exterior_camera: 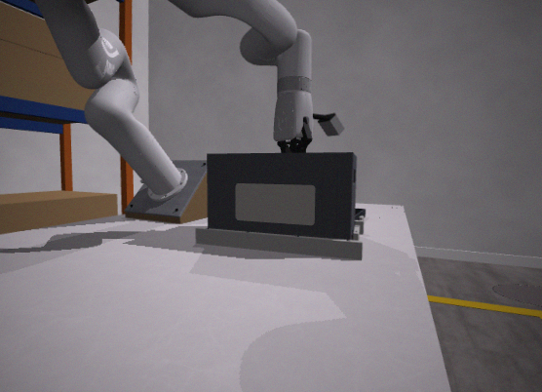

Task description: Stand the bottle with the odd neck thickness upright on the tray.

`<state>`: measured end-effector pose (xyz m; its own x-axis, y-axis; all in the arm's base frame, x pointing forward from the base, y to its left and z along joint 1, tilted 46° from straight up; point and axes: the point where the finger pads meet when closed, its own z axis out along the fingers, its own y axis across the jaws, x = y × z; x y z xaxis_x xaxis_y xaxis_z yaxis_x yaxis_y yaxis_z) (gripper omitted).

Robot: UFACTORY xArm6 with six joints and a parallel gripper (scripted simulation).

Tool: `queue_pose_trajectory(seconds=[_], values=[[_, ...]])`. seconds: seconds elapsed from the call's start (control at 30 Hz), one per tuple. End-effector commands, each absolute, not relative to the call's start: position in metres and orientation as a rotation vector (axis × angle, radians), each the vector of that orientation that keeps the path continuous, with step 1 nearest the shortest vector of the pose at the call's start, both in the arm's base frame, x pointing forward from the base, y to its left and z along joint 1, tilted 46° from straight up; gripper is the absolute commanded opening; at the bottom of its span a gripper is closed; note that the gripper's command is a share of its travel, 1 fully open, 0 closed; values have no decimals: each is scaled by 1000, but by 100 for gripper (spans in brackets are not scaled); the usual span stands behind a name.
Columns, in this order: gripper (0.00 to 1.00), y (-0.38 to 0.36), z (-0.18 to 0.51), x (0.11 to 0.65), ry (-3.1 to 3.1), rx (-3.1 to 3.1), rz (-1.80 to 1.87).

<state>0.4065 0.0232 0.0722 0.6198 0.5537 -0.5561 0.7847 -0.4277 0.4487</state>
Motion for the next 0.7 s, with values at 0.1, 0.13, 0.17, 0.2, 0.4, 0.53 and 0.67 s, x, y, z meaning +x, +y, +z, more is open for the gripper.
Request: queue_pose_trajectory(seconds=[0.1,0.13,0.17,0.2,0.4,0.53,0.67], values=[[0,24,73,407,1046,2146,-422],[0,24,73,407,1046,2146,-422],[0,24,73,407,1046,2146,-422],[0,24,73,407,1046,2146,-422],[65,24,73,407,1046,2146,-422],[65,24,73,407,1046,2146,-422],[65,24,73,407,1046,2146,-422]])
